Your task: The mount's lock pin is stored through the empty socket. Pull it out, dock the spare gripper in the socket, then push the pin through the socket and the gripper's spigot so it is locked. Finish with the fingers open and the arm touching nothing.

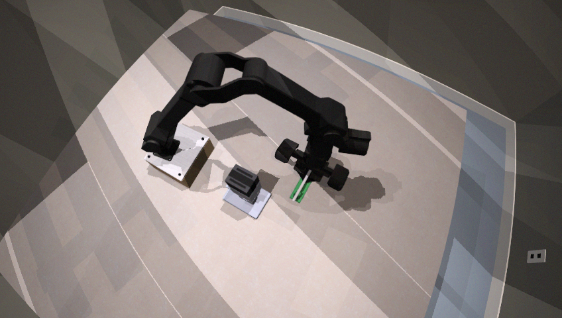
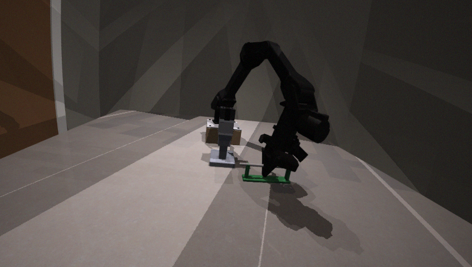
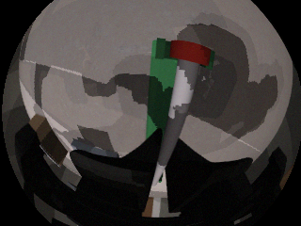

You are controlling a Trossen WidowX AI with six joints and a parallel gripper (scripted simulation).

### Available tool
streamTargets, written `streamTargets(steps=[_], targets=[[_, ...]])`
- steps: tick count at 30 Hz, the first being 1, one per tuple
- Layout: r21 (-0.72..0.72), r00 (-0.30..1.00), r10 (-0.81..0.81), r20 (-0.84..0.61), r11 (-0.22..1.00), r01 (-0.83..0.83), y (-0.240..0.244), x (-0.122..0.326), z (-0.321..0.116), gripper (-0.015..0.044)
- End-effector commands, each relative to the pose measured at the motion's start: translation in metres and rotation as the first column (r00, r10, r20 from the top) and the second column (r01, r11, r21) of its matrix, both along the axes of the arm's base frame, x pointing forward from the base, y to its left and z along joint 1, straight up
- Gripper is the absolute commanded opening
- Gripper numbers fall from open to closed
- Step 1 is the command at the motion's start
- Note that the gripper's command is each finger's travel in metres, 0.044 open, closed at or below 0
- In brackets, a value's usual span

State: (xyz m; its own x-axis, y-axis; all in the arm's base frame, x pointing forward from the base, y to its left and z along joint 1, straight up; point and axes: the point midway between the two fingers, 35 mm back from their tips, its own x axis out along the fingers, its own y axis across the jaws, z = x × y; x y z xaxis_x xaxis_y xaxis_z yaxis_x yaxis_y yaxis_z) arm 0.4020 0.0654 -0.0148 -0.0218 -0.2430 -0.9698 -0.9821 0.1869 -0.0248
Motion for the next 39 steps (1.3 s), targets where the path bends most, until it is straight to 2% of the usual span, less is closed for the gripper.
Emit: streamTargets(steps=[1, 17, 32, 39], targets=[[-0.003, 1.0, 0.0, 0.002, 1.0, 0.0, 0.0, 0.001, 0.009, 0.0], [-0.003, 1.0, 0.0, 0.002, 1.0, 0.0, -0.001, -0.002, 0.069, 0.0], [-0.001, 1.0, 0.0, -0.003, 1.0, 0.0, 0.0, -0.002, 0.062, 0.0], [0.0, 1.0, 0.0, -0.005, 1.0, 0.0, 0.003, -0.016, 0.067, 0.0]])
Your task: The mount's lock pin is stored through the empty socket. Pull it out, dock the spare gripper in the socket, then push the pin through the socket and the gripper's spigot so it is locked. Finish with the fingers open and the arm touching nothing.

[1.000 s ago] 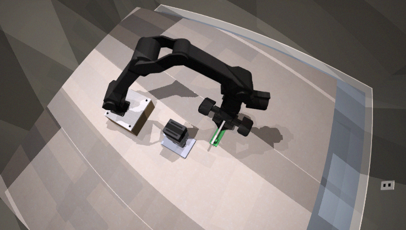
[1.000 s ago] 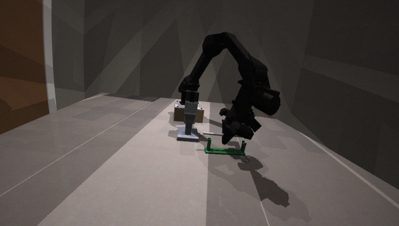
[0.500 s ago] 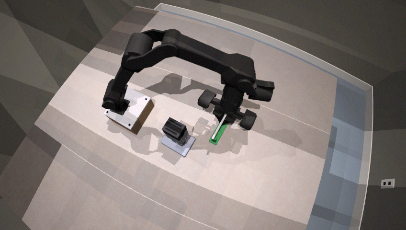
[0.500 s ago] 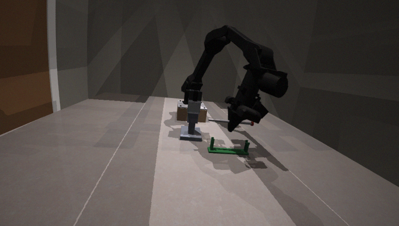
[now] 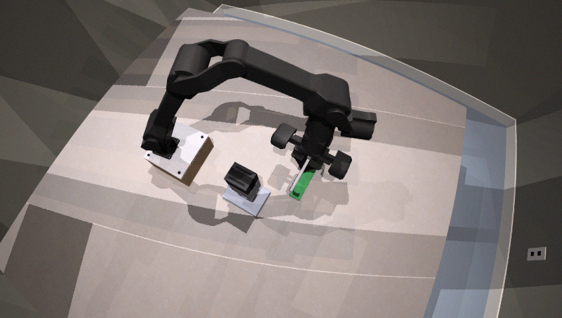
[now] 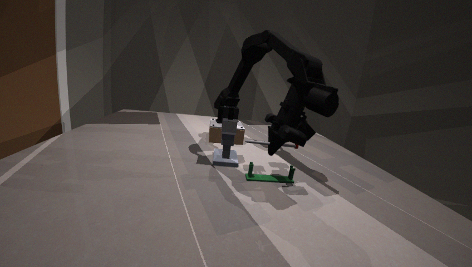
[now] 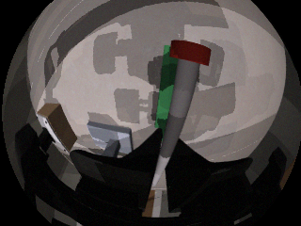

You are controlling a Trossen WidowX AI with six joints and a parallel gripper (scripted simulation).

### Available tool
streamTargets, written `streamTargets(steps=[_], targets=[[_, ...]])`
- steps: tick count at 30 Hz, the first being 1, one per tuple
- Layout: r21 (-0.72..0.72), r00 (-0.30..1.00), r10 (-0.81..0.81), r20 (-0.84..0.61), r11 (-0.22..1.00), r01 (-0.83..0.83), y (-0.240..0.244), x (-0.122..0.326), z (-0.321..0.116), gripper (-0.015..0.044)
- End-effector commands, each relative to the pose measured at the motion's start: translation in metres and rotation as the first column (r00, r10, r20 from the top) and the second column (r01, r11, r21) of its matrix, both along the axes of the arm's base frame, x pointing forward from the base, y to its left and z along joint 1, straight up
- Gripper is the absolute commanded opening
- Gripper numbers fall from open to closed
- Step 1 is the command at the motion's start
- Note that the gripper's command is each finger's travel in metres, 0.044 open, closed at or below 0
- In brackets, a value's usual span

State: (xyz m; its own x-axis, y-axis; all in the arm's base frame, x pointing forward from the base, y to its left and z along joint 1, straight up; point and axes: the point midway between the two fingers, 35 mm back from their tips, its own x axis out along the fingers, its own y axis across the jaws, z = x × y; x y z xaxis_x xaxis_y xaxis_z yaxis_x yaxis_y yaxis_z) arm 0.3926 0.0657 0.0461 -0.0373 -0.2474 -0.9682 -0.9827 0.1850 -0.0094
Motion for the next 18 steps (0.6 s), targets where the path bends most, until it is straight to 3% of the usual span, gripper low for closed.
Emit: streamTargets(steps=[1, 18], targets=[[0.005, 1.0, -0.002, 0.012, 1.0, 0.002, 0.003, -0.009, 0.007, 0.0], [0.01, 1.0, -0.002, 0.002, 1.0, 0.002, 0.009, -0.056, 0.017, 0.0]])
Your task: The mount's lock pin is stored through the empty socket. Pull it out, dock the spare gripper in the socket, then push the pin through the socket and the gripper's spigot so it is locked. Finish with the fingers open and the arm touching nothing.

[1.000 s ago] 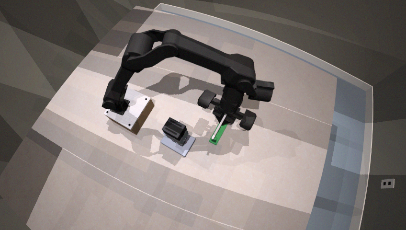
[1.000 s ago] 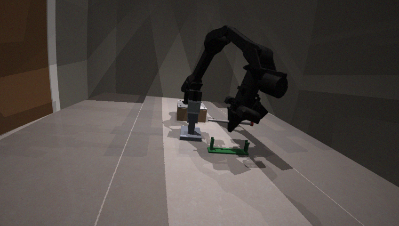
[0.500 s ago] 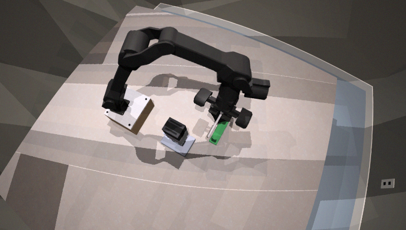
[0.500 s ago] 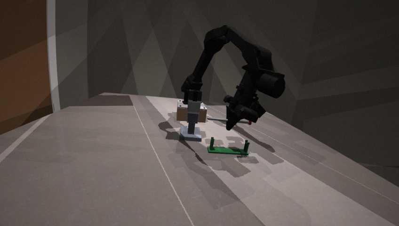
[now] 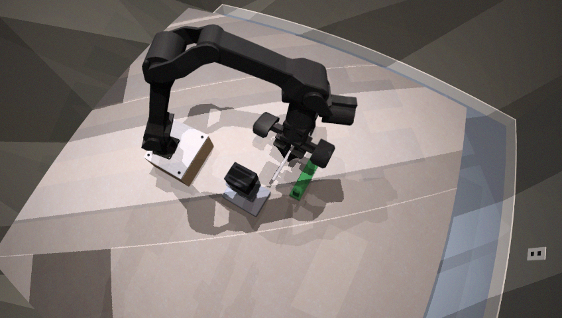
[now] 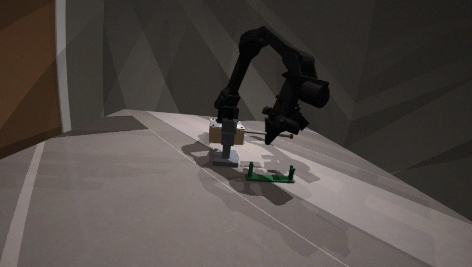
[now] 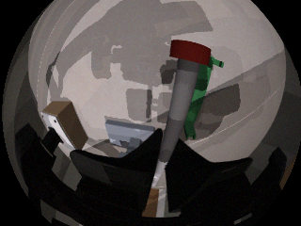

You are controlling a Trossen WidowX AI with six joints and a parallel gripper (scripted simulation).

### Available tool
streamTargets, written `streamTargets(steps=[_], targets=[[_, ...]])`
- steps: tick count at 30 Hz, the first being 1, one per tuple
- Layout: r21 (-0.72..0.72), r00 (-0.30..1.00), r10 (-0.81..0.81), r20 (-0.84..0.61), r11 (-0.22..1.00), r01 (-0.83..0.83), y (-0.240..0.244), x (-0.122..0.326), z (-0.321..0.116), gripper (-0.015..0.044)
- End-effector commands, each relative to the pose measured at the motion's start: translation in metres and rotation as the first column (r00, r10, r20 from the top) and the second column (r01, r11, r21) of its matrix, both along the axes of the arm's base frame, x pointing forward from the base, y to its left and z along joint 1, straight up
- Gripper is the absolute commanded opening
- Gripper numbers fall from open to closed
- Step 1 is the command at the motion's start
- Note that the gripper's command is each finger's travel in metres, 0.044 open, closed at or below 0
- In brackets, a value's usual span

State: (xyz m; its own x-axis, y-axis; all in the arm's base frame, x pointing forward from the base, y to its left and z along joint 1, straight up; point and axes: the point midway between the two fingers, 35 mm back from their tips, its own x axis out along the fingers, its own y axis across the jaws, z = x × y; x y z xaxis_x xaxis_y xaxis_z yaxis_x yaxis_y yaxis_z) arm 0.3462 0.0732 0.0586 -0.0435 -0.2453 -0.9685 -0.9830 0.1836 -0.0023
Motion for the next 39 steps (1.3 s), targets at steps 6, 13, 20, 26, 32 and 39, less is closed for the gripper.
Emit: streamTargets(steps=[6, 13, 20, 26, 32, 39], targets=[[0.009, 1.0, -0.003, 0.004, 1.0, 0.003, 0.003, -0.027, 0.007, 0.0], [0.011, 1.0, -0.003, 0.0, 1.0, 0.003, 0.003, -0.046, 0.008, 0.0], [0.012, 1.0, -0.003, -0.003, 1.0, 0.003, 0.003, -0.045, -0.01, 0.0], [0.014, 1.0, -0.004, -0.008, 1.0, 0.004, 0.003, -0.046, -0.042, 0.0], [0.014, 1.0, -0.005, -0.005, 1.0, 0.005, 0.003, -0.046, -0.047, 0.0], [0.014, 1.0, -0.005, -0.007, 1.0, 0.005, -0.003, -0.047, -0.042, 0.0]])
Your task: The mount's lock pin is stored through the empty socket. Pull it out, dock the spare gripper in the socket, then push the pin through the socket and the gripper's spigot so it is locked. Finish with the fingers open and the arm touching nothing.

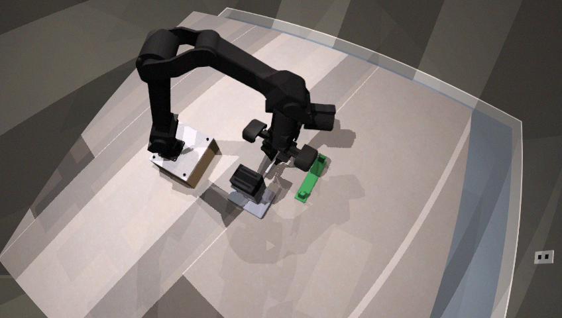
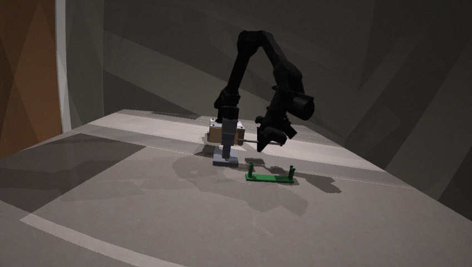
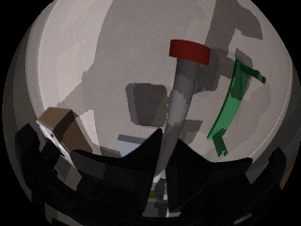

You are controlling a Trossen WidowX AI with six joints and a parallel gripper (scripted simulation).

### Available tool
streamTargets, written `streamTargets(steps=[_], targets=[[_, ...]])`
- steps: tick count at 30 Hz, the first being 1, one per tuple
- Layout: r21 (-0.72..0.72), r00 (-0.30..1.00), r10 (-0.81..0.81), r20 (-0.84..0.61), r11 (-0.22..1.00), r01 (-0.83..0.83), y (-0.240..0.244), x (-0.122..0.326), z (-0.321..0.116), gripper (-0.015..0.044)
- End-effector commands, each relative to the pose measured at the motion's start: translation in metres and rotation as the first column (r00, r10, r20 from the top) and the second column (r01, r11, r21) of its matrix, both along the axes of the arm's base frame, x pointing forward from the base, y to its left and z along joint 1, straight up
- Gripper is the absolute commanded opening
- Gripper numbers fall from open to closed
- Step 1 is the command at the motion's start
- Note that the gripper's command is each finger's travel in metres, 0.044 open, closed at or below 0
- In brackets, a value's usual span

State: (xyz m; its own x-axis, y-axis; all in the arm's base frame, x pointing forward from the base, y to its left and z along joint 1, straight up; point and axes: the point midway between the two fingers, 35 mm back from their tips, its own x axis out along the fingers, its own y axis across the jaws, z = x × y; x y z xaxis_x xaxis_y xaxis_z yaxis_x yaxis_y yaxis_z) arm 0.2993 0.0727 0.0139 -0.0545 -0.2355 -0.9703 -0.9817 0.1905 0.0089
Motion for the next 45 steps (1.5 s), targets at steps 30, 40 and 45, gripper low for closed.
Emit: streamTargets(steps=[30, 40, 45], targets=[[0.008, 1.0, 0.001, -0.013, 1.0, -0.001, -0.022, -0.005, 0.001, 0.0], [0.01, 1.0, 0.001, -0.018, 1.0, -0.001, -0.03, -0.007, 0.001, 0.0], [0.01, 1.0, 0.001, -0.021, 1.0, -0.001, -0.033, -0.007, 0.001, 0.0]])
